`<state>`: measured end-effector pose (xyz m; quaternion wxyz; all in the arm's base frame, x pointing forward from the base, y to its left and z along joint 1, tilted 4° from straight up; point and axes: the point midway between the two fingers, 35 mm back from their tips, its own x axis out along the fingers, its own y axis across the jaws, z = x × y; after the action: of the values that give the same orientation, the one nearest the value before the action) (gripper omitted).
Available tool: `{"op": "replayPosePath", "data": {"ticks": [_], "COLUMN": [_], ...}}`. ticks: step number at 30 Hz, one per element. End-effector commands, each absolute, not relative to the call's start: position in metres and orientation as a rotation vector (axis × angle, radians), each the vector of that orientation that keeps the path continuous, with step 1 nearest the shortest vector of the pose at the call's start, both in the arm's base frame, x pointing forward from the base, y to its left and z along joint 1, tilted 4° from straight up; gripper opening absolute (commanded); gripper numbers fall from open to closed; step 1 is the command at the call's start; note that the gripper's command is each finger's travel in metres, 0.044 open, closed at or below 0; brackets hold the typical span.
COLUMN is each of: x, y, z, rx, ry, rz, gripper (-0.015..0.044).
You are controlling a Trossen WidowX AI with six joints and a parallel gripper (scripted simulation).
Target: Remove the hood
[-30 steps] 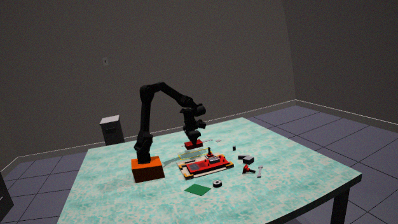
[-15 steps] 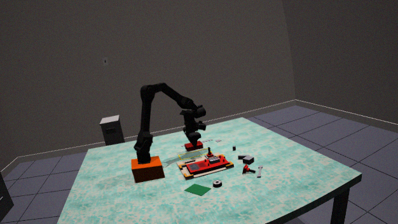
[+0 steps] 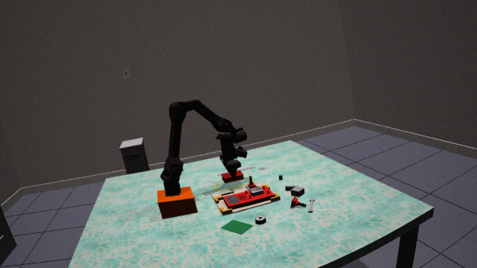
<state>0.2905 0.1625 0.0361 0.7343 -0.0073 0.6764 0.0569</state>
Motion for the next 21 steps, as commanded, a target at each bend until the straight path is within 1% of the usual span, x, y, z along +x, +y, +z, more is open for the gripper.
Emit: {"op": "replayPosePath", "data": {"ticks": [1,21], "x": [0.2903,0.2903], "y": [0.1620,0.1623], "z": [0.0326,0.0234], "rx": [-0.014,-0.014], "ry": [1.486,1.486], "rz": [0.120,0.120], "gripper": [0.0000,0.0000]}}
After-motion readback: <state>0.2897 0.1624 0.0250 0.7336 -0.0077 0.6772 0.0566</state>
